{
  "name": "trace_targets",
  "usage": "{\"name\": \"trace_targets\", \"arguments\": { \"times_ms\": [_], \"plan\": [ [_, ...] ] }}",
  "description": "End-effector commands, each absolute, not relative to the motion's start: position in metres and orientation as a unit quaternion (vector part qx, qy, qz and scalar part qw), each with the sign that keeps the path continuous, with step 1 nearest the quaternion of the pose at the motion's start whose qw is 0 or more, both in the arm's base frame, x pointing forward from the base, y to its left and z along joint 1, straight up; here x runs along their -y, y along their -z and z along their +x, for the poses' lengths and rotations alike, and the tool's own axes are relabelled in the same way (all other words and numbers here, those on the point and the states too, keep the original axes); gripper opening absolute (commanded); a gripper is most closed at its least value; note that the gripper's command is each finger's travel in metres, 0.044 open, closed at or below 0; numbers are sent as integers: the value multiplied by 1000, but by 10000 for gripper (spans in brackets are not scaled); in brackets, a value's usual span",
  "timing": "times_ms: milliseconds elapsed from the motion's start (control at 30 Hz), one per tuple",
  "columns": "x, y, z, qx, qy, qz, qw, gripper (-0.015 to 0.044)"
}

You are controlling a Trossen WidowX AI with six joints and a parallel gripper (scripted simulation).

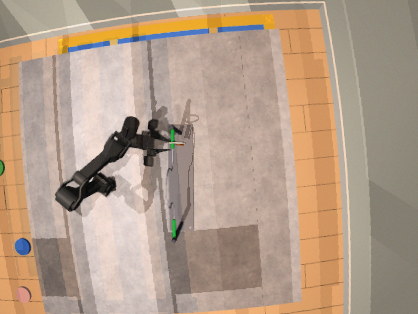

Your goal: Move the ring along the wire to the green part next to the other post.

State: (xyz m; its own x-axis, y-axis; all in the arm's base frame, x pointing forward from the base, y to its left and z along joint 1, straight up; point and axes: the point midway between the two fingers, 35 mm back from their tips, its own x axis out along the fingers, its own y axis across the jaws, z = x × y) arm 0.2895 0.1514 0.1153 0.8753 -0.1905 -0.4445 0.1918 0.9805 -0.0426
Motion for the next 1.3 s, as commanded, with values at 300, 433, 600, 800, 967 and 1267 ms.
{"name": "trace_targets", "arguments": {
  "times_ms": [300,433,600,800,967,1267],
  "plan": [
    [-159,-136,254,-225,99,6,969,160],
    [-159,-136,254,-225,99,6,969,160],
    [-159,-136,254,-225,99,6,969,160],
    [-159,-136,254,-225,99,6,969,160],
    [-162,-138,247,-229,97,5,969,213],
    [-167,-157,213,-225,96,4,970,440]
  ]
}}
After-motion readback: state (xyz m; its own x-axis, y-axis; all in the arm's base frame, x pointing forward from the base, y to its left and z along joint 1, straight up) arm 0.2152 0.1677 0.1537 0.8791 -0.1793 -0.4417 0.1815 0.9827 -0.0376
